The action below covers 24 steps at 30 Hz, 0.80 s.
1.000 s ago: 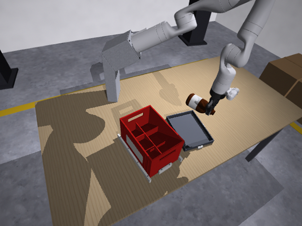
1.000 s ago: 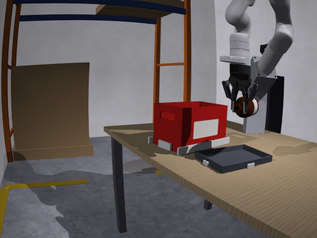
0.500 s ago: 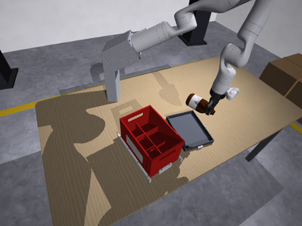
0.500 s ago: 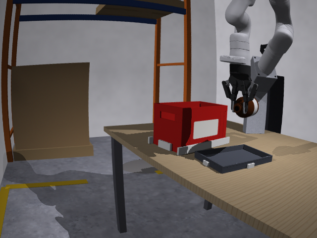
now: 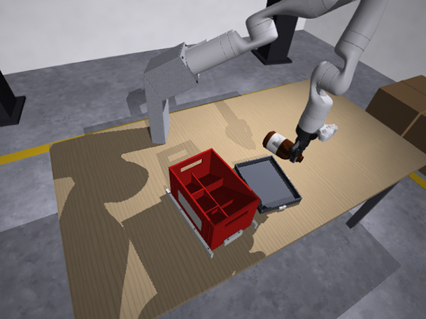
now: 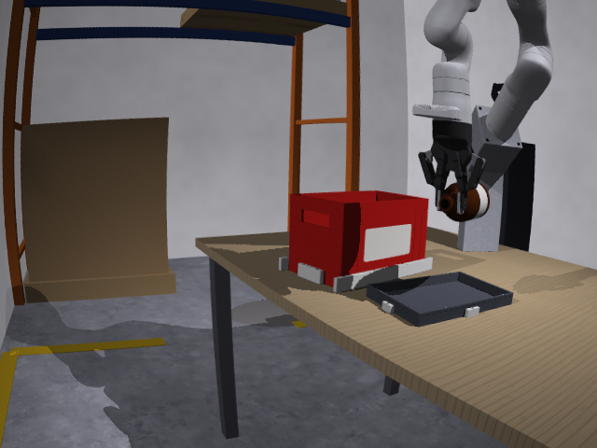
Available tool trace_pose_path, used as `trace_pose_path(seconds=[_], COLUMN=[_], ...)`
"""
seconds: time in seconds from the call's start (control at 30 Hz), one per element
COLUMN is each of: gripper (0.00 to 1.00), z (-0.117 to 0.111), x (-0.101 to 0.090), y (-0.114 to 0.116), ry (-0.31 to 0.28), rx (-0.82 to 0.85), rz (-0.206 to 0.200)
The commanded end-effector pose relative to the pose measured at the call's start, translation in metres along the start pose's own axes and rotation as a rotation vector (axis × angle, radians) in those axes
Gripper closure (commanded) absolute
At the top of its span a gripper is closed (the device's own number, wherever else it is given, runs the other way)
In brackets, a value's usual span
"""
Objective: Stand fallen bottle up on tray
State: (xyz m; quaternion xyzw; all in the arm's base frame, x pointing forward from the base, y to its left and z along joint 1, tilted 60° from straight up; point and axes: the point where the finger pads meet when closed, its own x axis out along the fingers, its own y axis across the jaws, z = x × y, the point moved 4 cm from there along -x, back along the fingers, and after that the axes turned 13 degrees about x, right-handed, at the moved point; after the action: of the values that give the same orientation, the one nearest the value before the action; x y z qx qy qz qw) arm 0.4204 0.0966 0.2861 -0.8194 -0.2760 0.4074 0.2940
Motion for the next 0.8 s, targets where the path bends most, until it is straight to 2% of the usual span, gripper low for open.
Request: trace_pose_path(seconds=[0.0, 0.43, 0.77], gripper=[1.00, 1.00, 1.00], z=[0.0000, -0.0001, -0.0001], x=[-0.0001, -0.0001, -0.0002], y=[0.0000, 0.0000, 0.0000], ry=[-0.001, 0.000, 0.000], rx=[0.026, 0.182, 0.204], rz=[0.001, 0.001, 0.001])
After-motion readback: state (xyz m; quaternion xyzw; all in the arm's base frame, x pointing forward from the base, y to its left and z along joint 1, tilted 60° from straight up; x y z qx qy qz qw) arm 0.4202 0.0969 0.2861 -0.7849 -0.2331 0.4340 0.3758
